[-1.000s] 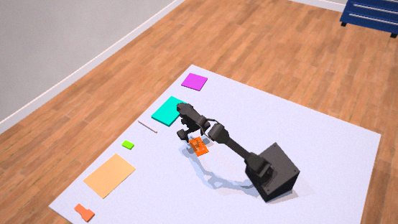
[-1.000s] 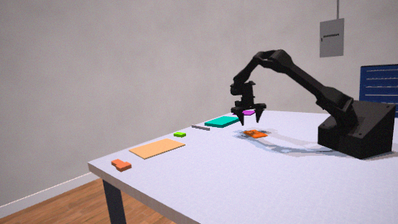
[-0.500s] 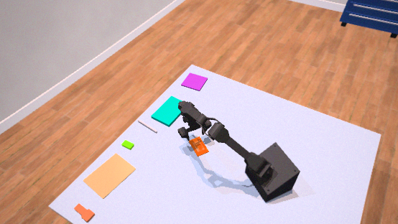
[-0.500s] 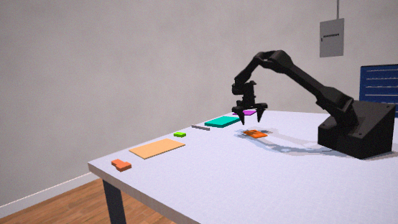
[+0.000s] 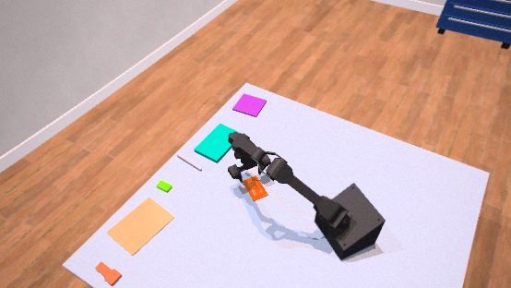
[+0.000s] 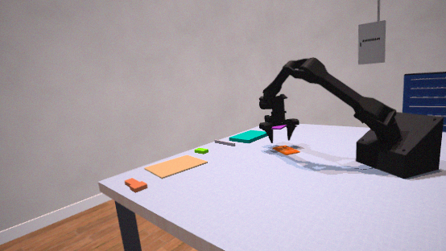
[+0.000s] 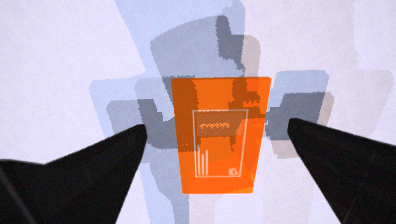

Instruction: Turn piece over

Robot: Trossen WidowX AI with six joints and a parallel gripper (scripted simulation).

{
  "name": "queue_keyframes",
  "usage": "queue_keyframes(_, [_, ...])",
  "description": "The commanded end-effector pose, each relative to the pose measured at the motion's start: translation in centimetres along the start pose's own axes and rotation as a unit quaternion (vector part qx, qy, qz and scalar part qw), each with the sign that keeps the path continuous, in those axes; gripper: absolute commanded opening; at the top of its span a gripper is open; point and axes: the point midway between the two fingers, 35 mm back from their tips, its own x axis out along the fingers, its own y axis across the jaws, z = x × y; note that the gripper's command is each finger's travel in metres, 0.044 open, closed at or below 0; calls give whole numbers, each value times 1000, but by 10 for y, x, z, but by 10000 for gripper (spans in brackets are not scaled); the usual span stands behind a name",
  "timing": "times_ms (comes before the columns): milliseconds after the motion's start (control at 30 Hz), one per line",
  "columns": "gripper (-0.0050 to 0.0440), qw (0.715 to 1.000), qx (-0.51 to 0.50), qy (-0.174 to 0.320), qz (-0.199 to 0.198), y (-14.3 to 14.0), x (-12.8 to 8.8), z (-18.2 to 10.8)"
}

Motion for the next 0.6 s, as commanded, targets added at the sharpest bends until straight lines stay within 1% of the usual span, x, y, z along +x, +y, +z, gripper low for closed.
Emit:
queue_keyframes(0, [440, 1000, 12, 10, -2, -5, 28, -1])
queue_keyframes(267, [440, 1000, 12, 10, -2, -5, 28, -1])
queue_keyframes(300, [440, 1000, 5, 8, -1, -2, 24, 0])
queue_keyframes(567, [440, 1000, 13, 10, -2, -5, 34, 0])
